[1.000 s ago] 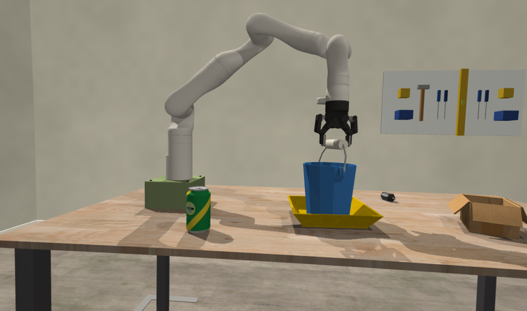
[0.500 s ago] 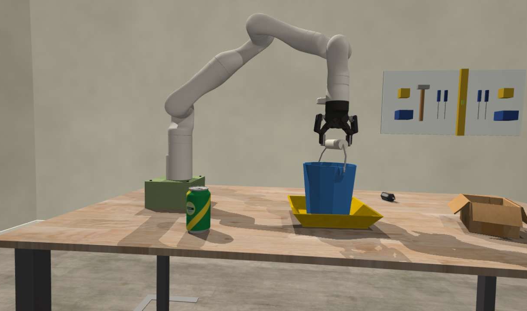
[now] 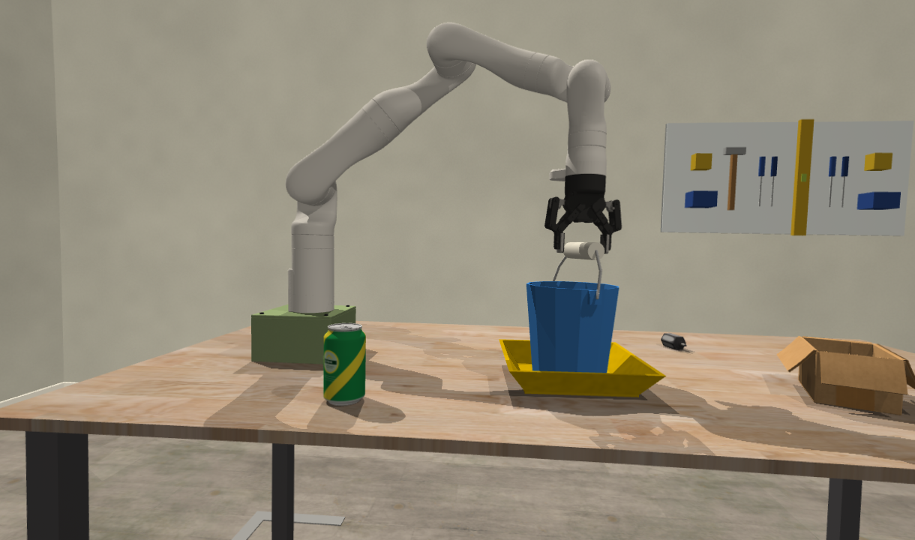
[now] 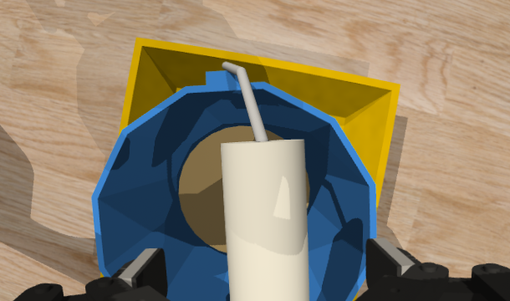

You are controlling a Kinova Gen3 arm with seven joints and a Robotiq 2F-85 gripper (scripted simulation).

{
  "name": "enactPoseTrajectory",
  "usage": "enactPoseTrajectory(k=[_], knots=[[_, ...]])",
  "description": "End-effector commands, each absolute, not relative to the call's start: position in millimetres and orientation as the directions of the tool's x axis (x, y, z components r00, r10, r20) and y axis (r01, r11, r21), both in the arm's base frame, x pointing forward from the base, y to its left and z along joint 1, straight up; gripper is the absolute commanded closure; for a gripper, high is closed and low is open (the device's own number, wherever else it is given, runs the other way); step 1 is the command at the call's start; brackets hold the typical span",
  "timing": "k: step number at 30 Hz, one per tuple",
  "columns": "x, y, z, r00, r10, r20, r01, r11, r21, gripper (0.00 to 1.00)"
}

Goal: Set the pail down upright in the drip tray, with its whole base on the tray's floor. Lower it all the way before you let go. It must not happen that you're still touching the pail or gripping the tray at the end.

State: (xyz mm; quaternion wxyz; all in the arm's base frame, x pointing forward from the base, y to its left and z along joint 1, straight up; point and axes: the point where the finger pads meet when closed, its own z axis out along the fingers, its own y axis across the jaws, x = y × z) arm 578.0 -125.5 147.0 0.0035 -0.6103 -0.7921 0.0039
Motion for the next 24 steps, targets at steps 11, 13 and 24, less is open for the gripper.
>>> enactPoseTrajectory(k=[11,13,24], knots=[[578.8,-125.6,161.1,-0.255,0.967,-0.001,0.967,0.255,-0.007,0.0],[578.9,-125.6,165.0,-0.255,0.967,-0.001,0.967,0.255,-0.007,0.0],[579.0,-125.6,186.1,-0.255,0.967,-0.001,0.967,0.255,-0.007,0.0]])
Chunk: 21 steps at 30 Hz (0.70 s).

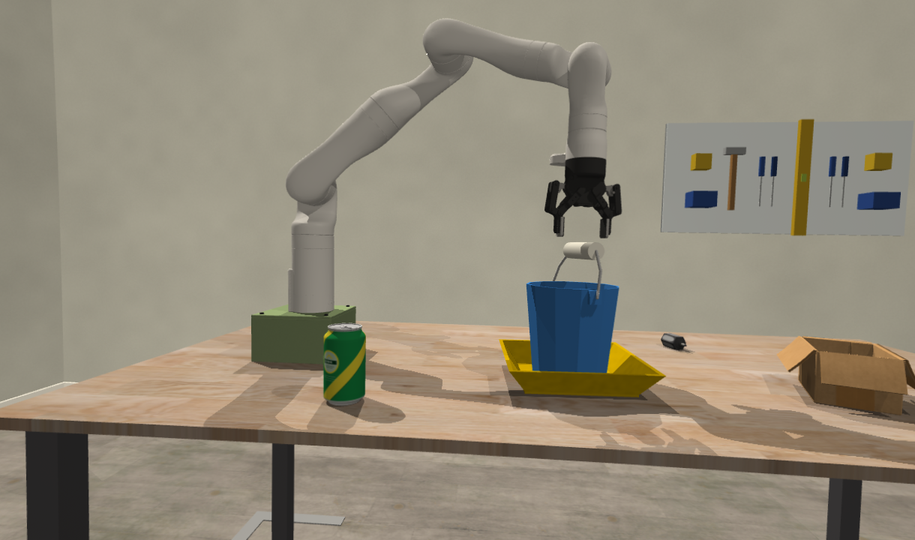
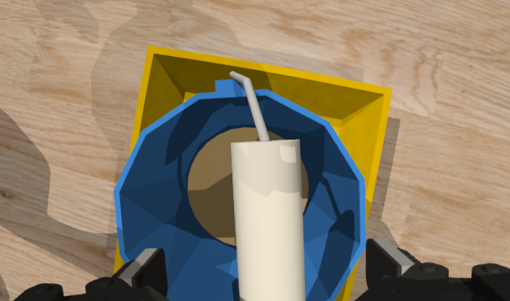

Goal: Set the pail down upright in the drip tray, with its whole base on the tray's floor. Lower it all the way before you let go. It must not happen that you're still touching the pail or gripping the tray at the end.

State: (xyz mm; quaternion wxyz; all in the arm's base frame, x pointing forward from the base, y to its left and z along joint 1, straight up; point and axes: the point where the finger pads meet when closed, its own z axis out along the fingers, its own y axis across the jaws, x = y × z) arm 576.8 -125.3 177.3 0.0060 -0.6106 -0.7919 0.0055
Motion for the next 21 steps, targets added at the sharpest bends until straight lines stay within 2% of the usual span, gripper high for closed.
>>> enactPoseTrajectory(k=[1,21], knots=[[579.0,-125.6,188.6,-0.255,0.967,-0.001,0.967,0.255,-0.007,0.0],[579.3,-125.5,222.9,-0.255,0.967,-0.001,0.967,0.255,-0.007,0.0]])
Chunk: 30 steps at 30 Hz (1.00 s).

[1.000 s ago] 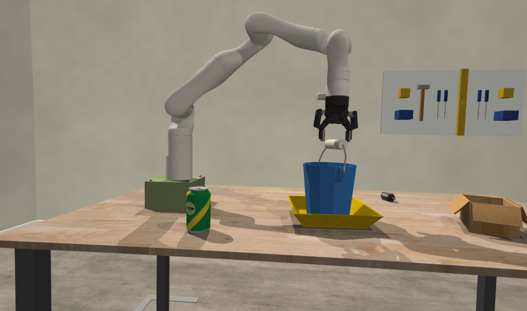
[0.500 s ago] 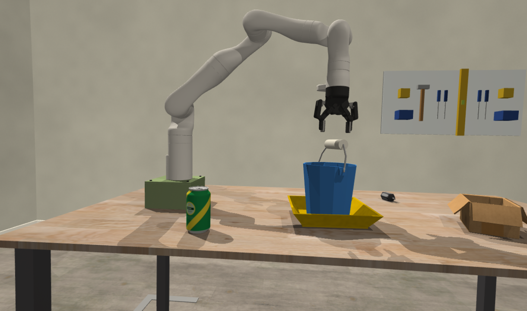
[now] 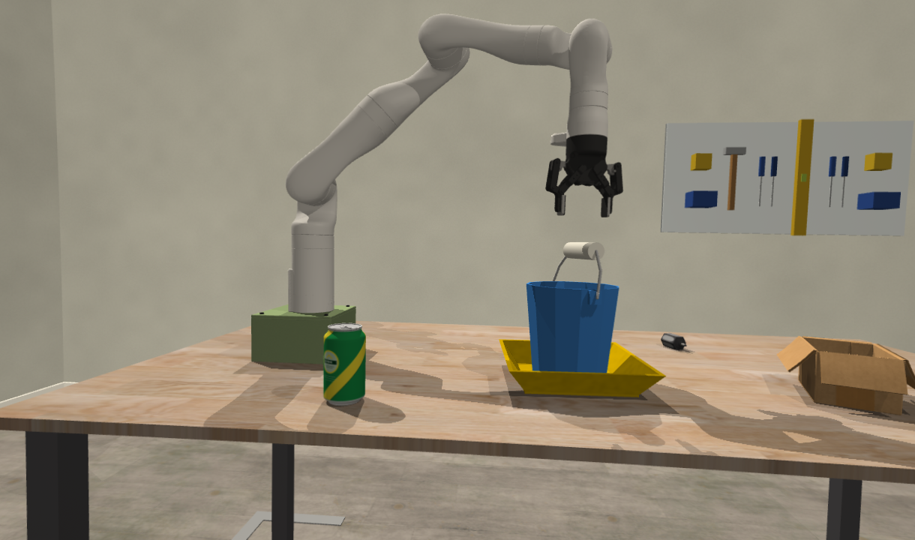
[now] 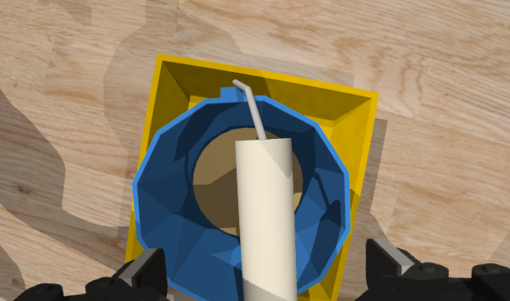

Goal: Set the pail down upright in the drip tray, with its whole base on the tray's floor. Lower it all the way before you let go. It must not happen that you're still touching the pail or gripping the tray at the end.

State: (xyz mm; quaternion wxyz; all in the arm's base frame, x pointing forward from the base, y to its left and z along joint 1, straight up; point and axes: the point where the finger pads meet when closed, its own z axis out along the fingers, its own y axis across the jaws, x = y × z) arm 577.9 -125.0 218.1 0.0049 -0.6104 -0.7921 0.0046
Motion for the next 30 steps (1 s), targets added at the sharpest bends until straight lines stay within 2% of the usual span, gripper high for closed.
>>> enactPoseTrajectory(k=[1,30], knots=[[579.3,-125.5,223.8,-0.255,0.967,-0.001,0.967,0.255,-0.007,0.0],[579.3,-125.5,227.3,-0.255,0.967,-0.001,0.967,0.255,-0.007,0.0]])
